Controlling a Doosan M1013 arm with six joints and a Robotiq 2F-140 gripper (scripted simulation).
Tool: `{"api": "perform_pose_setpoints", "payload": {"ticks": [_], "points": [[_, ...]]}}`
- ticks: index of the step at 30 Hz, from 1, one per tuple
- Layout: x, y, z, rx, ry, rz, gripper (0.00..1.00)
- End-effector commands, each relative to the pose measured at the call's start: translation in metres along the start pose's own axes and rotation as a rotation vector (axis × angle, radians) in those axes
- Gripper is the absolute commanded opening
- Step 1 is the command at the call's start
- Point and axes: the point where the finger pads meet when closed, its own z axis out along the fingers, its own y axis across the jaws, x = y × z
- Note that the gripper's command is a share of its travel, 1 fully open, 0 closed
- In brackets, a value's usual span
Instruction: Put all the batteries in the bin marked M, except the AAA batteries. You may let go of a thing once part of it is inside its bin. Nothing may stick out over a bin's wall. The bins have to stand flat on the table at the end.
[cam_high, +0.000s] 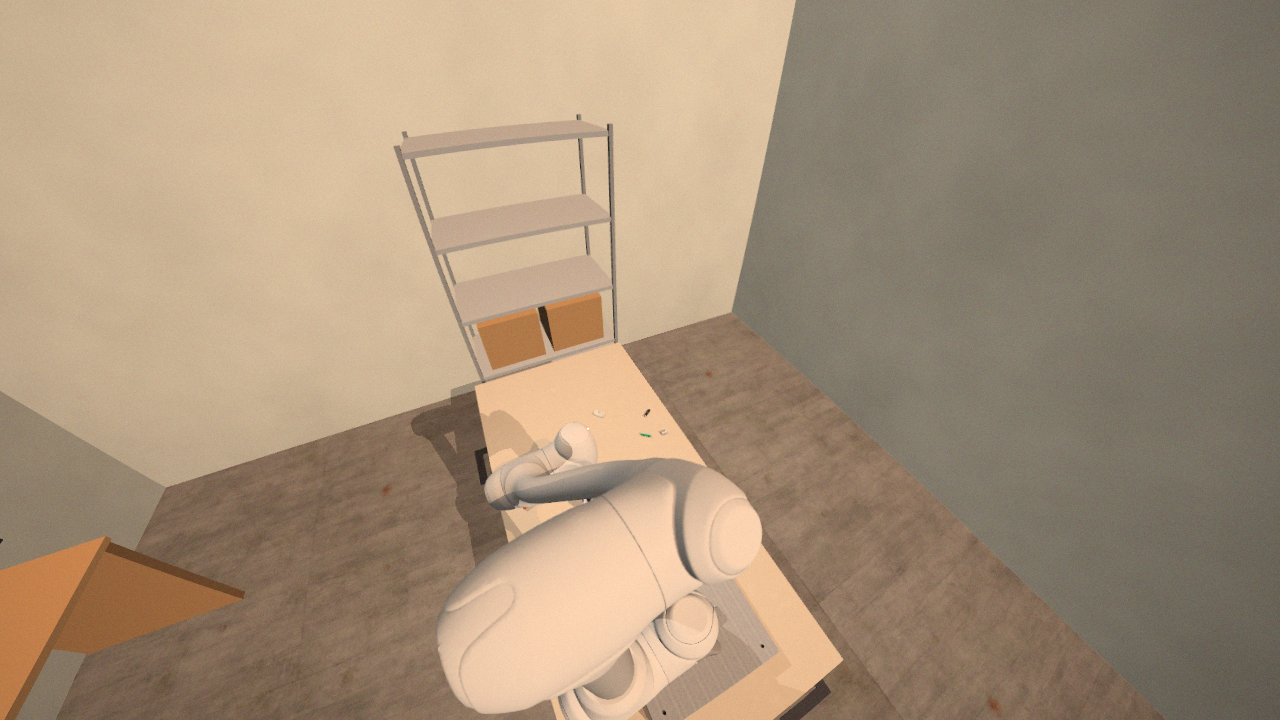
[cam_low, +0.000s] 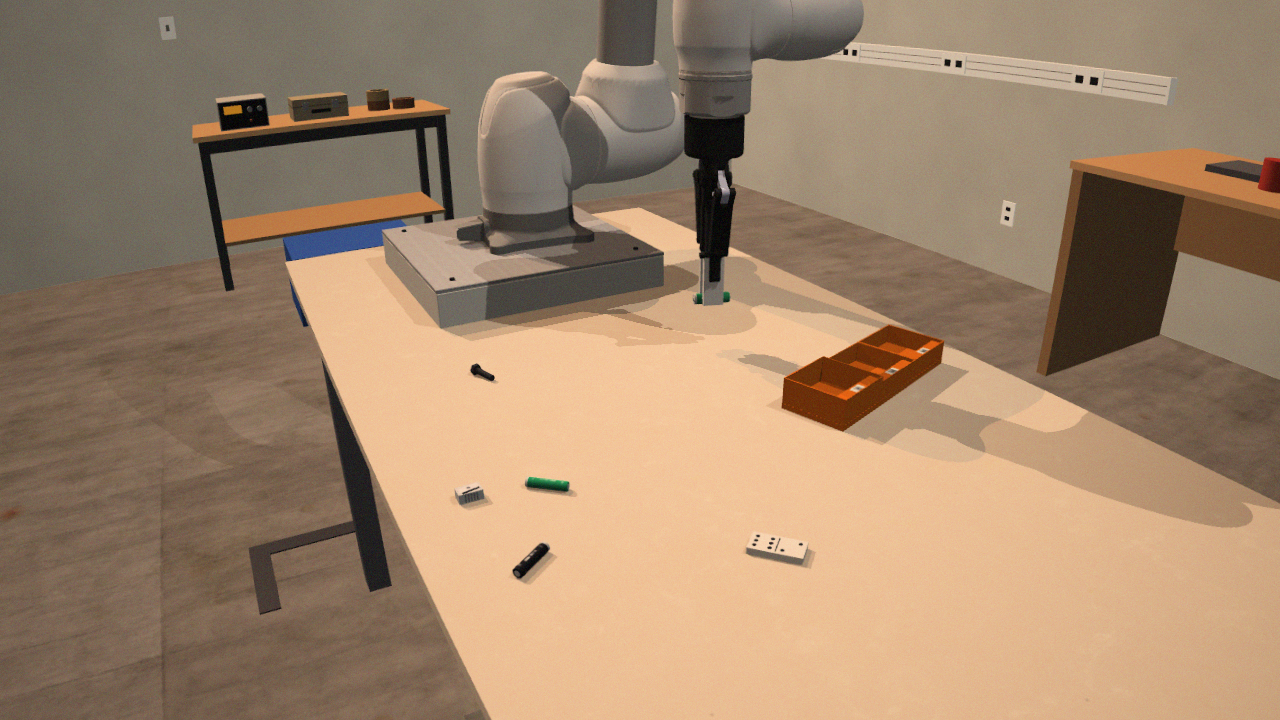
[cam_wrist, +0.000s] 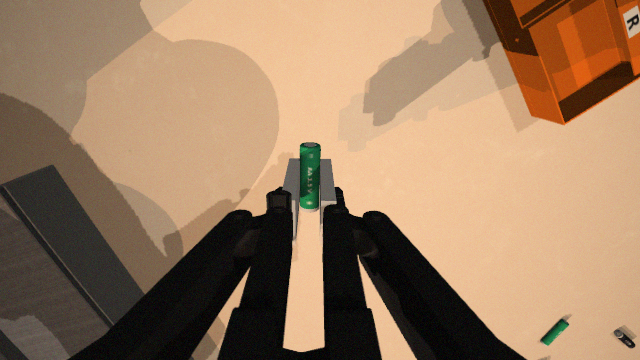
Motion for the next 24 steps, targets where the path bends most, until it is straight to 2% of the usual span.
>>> {"api": "perform_pose_setpoints", "payload": {"ticks": [1, 24], "points": [[0.000, 0.000, 0.000, 0.000, 0.000, 0.000, 0.15], [0.115, 0.052, 0.000, 0.000, 0.000, 0.000, 0.15]]}}
